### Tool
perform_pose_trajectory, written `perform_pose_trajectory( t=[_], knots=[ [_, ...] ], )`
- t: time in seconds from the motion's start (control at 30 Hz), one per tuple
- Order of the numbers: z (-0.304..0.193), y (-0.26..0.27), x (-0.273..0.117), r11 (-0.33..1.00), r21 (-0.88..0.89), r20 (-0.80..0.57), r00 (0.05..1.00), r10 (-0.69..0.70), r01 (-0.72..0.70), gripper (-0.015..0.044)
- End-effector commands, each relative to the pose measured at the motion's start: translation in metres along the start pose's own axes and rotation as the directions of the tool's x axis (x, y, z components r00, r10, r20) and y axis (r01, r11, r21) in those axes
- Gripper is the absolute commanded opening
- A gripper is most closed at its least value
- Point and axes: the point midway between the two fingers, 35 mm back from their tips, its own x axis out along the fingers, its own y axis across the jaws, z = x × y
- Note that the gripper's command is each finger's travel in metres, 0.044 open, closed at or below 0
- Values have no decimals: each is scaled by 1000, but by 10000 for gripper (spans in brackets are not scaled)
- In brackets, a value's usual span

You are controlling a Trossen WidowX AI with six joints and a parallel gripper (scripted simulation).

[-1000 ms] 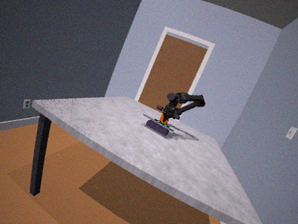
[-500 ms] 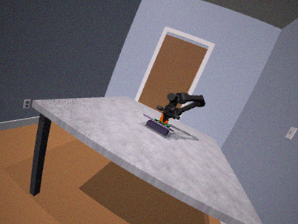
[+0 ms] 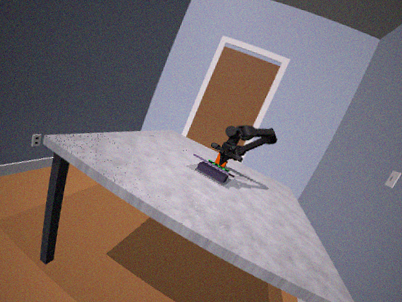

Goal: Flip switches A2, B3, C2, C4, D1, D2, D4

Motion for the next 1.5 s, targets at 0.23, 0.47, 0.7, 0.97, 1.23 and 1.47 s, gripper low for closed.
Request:
perform_pose_trajectory(
  t=[0.23, 0.47, 0.7, 0.97, 1.23, 1.47],
  knots=[
    [-3, -2, -64, 1000, 10, 20, 1000, 3, -3, 0],
    [-36, -29, -64, 1000, 11, 19, 1000, 1, -1, 0],
    [-42, -34, -52, 1000, 11, 11, 1000, 1, -2, 0],
    [-42, -33, -28, 1000, 10, -6, 1000, 3, -3, 0],
    [-42, -33, -18, 1000, 10, -6, 1000, 3, -3, 0],
    [-41, -33, -15, 1000, 10, -6, 1000, 3, -3, 0]
  ],
)
